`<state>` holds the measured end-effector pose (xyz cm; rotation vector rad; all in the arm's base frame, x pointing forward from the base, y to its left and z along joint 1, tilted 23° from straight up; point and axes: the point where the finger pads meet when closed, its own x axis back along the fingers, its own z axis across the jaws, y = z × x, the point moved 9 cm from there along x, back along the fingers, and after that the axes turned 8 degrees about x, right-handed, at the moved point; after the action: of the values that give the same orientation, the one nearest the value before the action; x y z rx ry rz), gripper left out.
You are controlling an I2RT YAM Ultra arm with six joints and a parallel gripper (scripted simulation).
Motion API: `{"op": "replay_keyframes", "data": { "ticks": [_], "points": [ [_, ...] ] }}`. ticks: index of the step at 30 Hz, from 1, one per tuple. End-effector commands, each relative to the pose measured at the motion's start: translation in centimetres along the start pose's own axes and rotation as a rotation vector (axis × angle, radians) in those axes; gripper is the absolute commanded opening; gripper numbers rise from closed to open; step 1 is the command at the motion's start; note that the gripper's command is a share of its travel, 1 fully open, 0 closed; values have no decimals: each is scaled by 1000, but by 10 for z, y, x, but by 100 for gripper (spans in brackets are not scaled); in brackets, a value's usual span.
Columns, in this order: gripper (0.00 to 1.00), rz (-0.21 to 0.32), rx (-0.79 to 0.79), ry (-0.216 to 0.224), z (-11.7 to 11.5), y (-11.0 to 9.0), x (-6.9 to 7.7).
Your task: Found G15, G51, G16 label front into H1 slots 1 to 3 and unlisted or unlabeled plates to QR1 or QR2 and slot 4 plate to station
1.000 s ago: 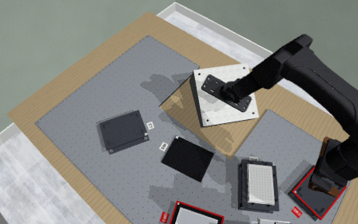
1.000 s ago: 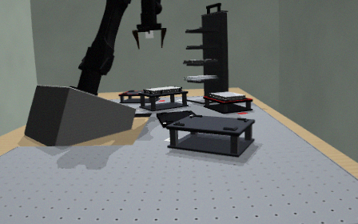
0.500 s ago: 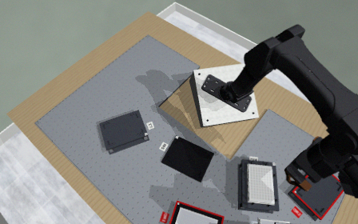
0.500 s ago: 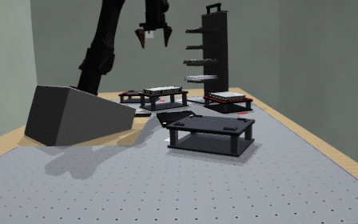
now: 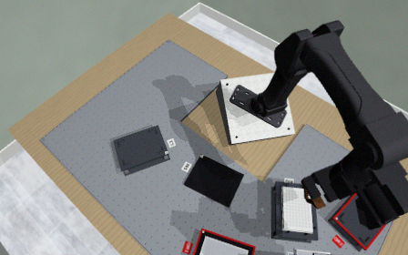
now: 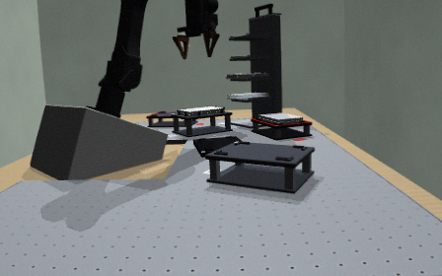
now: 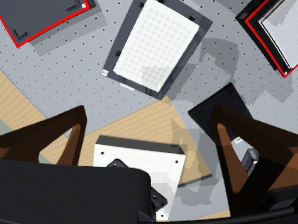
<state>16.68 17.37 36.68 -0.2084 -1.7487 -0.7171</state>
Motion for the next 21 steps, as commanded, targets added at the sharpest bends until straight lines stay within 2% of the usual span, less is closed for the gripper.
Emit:
{"op": "replay_keyframes", "data": {
  "ticks": [1, 5, 21],
  "points": [
    [100, -24, -84, 9, -6, -4, 4],
    [100, -24, -130, 9, -11, -7, 4],
    [100, -22, -480, 13, -11, -7, 4]
  ]
}}
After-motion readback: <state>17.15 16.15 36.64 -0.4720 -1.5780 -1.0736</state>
